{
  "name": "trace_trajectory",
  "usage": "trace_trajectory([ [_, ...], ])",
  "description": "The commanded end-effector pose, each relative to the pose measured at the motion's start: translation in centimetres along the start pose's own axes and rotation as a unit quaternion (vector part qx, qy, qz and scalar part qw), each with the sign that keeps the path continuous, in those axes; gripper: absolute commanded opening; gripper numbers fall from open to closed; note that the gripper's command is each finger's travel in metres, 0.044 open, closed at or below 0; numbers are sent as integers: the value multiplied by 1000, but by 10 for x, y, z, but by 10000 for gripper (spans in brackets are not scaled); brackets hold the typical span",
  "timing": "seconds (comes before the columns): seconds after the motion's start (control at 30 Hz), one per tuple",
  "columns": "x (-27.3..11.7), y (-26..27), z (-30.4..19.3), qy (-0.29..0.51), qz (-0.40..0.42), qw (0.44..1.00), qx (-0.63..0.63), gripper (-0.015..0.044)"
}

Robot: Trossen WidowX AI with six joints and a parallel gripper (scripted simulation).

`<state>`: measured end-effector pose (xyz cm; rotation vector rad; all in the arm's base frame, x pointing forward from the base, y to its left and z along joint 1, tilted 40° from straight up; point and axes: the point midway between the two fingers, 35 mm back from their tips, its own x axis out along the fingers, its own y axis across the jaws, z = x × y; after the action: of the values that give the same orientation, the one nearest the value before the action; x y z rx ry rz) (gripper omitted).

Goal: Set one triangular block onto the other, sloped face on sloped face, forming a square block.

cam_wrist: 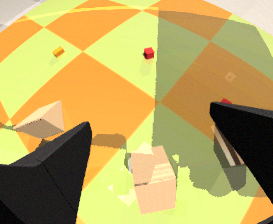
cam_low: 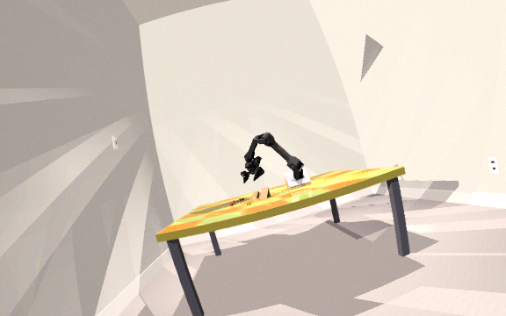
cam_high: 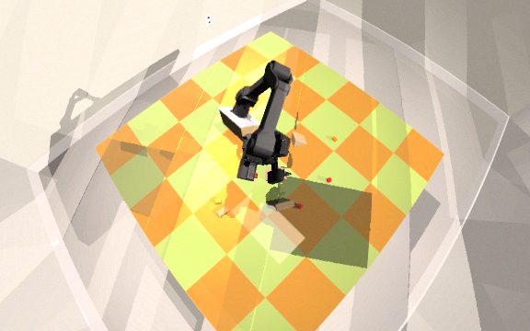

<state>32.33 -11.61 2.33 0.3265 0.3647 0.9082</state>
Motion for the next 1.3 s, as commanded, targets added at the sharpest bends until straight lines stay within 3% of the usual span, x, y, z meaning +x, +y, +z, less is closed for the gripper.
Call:
trace_trajectory([
  [0.0, -15, 1, 18, 0, 3, 1000, -8, 440],
  [0.17, -4, 2, 12, 33, 22, 999, 2, 440],
  [0.27, 24, 11, 1, 201, 99, 974, 33, 440],
  [0.37, 44, 14, -6, 381, 126, 915, 46, 440],
  [0.57, 71, 5, 14, 669, 23, 743, -2, 440],
  [0.63, 74, 3, 20, 691, 0, 722, -14, 440],
  [0.93, 74, 3, 19, 692, 0, 722, -14, 440],
  [1.27, 77, -1, -40, 707, 1, 707, -11, 440],
])
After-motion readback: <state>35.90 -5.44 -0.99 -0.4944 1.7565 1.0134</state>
